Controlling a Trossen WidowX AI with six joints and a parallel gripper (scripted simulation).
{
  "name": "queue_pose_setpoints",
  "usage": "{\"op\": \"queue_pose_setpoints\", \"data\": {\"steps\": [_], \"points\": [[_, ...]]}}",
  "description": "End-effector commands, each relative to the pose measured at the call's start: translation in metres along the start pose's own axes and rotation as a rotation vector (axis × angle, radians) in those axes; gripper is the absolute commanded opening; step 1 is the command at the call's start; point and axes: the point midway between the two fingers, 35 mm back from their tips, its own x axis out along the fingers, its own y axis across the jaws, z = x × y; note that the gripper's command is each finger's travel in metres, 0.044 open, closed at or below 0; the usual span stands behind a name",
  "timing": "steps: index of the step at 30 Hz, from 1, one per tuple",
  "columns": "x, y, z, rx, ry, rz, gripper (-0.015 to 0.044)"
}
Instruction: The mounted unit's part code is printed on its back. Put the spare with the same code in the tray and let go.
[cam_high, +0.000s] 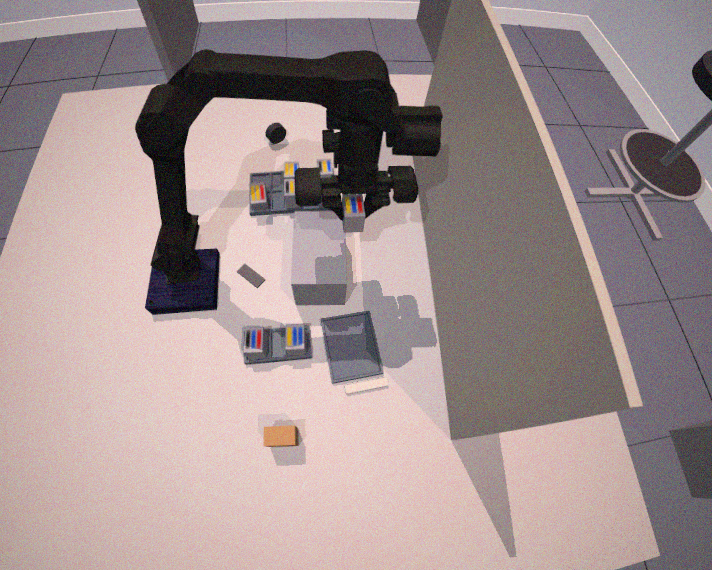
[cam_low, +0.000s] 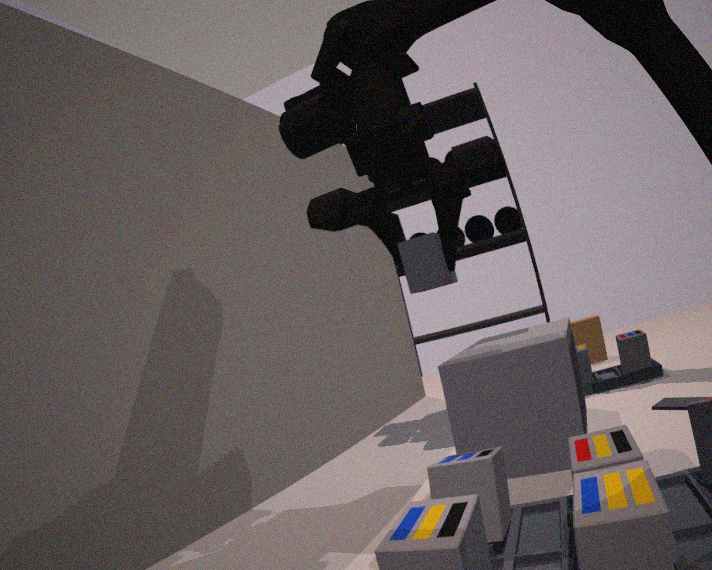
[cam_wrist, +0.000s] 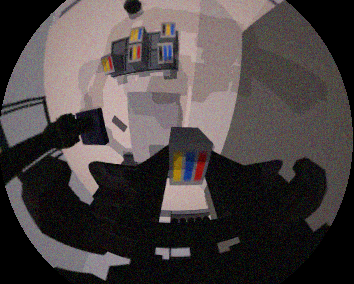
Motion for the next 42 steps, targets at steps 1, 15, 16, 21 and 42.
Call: {"op": "queue_pose_setpoints", "data": {"steps": [1, 15, 16, 21, 42], "points": [[-0.001, -0.004, -0.018, -0.007, -0.003, -0.003, 0.0000], [0.002, -0.007, -0.103, -0.030, -0.009, -0.001, 0.0000], [0.003, -0.006, -0.109, -0.032, -0.010, -0.002, 0.0000], [0.004, -0.001, -0.139, -0.038, -0.012, -0.003, 0.0000], [0.012, 0.009, -0.182, -0.051, -0.016, -0.007, 0.0000]]}}
